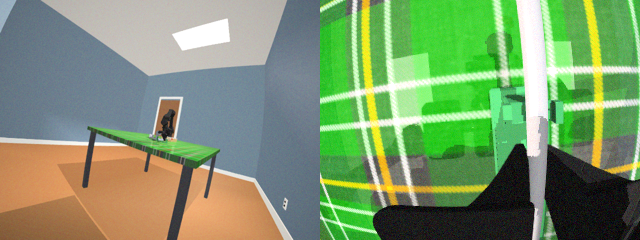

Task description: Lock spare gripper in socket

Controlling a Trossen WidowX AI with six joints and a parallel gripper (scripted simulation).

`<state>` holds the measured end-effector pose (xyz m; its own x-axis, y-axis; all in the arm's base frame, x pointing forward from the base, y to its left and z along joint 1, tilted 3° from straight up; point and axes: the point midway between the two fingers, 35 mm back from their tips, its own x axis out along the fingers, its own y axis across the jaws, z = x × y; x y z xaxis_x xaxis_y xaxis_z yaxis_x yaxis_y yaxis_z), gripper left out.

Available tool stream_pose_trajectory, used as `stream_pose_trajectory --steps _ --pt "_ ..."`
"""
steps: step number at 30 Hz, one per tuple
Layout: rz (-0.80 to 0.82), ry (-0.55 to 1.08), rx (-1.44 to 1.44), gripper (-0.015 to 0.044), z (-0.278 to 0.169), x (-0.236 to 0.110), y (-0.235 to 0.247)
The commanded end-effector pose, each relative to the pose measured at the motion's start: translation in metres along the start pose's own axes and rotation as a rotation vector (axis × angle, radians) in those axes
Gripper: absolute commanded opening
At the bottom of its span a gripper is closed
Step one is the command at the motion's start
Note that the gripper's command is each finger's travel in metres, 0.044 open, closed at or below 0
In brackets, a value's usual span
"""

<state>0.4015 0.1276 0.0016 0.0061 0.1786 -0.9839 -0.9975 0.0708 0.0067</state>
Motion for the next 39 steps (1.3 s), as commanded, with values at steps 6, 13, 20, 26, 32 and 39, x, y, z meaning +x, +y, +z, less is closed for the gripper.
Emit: stream_pose_trajectory --steps 6,13,20,26,32,39 --pt "0.008 0.003 0.002 0.0 0.001 -0.014 0.002" --pt "0.024 0.008 0.006 0.0 0.001 -0.023 0.006" --pt "0.037 0.012 0.008 0.0 0.002 -0.031 0.009" --pt "0.044 0.015 0.01 0.0 0.0 -0.025 0.01" --pt "0.044 0.015 0.011 0.0 -0.006 -0.029 0.009" --pt "0.043 0.017 0.012 0.0 -0.026 -0.039 0.005"
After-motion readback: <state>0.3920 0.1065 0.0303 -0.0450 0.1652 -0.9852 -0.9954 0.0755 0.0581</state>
